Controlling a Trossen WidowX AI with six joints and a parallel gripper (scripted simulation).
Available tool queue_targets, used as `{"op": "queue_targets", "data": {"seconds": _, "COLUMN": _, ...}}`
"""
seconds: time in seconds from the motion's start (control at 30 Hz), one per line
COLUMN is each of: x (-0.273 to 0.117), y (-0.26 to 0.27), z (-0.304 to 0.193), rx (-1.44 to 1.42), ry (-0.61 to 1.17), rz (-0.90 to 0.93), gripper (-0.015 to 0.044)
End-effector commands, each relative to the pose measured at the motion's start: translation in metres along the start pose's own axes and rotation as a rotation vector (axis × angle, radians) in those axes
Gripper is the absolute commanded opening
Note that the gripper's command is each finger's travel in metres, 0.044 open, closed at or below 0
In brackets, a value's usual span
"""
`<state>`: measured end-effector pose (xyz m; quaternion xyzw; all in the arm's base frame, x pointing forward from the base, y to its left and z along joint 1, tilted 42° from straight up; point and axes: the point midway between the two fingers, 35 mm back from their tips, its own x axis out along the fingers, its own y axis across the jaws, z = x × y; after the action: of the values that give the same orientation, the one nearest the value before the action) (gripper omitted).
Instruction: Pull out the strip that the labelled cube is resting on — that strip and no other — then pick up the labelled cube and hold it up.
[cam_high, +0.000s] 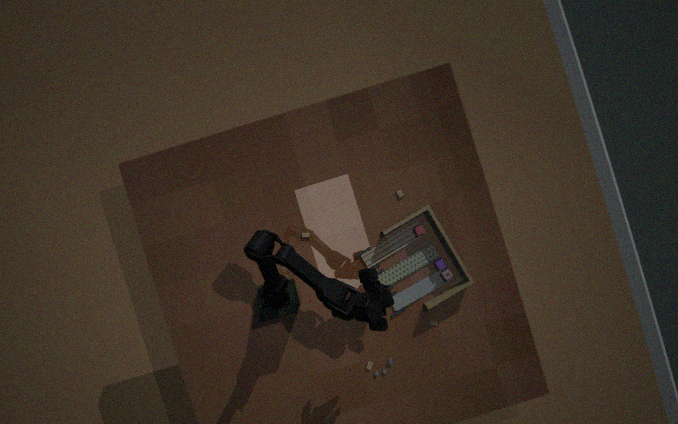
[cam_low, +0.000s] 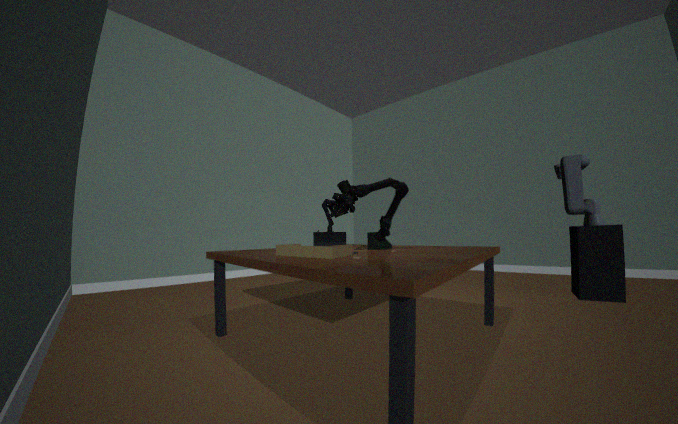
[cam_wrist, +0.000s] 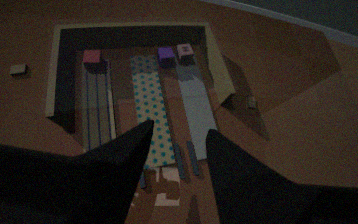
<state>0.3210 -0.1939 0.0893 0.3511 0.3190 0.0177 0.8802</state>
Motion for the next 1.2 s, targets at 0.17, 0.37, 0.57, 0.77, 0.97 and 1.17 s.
{"op": "queue_targets", "data": {"seconds": 0.17, "x": 0.048, "y": -0.034, "z": 0.016, "rx": -0.092, "ry": 0.259, "rz": -0.013, "gripper": 0.0}}
{"op": "queue_targets", "data": {"seconds": 0.37, "x": 0.082, "y": -0.054, "z": 0.009, "rx": -0.162, "ry": 0.454, "rz": 0.02, "gripper": 0.0}}
{"op": "queue_targets", "data": {"seconds": 0.57, "x": 0.111, "y": -0.07, "z": -0.01, "rx": -0.235, "ry": 0.654, "rz": 0.089, "gripper": 0.0}}
{"op": "queue_targets", "data": {"seconds": 0.77, "x": 0.124, "y": -0.076, "z": -0.036, "rx": -0.288, "ry": 0.801, "rz": 0.166, "gripper": 0.0}}
{"op": "queue_targets", "data": {"seconds": 0.97, "x": 0.127, "y": -0.076, "z": -0.038, "rx": -0.288, "ry": 0.801, "rz": 0.166, "gripper": 0.0}}
{"op": "queue_targets", "data": {"seconds": 1.17, "x": 0.135, "y": -0.076, "z": -0.045, "rx": -0.288, "ry": 0.801, "rz": 0.166, "gripper": 0.0}}
